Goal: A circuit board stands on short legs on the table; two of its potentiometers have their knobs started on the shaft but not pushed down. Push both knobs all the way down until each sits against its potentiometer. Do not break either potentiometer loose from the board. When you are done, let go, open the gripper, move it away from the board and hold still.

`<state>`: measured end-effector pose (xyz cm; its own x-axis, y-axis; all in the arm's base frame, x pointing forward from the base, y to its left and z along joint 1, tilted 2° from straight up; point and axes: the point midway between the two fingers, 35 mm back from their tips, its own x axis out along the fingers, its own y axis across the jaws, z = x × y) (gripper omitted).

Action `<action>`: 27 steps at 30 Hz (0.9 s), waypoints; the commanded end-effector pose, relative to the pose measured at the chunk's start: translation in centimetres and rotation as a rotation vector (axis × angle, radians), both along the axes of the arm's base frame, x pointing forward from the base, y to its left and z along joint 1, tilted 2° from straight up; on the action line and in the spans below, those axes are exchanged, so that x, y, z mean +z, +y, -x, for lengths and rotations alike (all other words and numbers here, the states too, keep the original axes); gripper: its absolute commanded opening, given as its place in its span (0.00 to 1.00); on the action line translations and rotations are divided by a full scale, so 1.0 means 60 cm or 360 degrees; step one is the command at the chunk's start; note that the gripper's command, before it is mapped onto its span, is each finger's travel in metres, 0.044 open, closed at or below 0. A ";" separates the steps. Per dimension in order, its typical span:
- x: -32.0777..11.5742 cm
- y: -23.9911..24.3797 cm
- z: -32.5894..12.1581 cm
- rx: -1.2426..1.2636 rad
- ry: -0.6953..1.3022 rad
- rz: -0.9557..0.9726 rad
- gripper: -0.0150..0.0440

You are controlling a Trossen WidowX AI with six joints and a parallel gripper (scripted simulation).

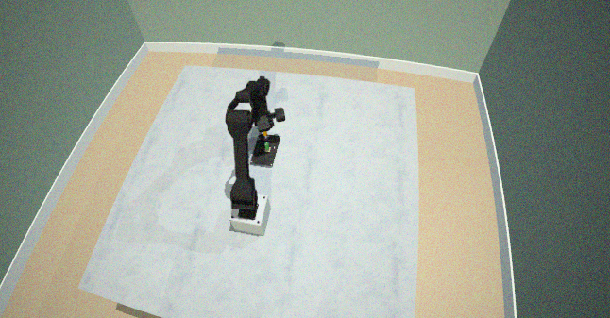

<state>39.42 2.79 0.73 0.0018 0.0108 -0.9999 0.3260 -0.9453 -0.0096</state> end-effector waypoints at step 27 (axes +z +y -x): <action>-0.027 -0.001 -0.001 -0.0009 0.0005 0.0007 0.25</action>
<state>39.42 2.80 -0.27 0.0014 0.0108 -0.9999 0.3259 -0.9453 -0.0097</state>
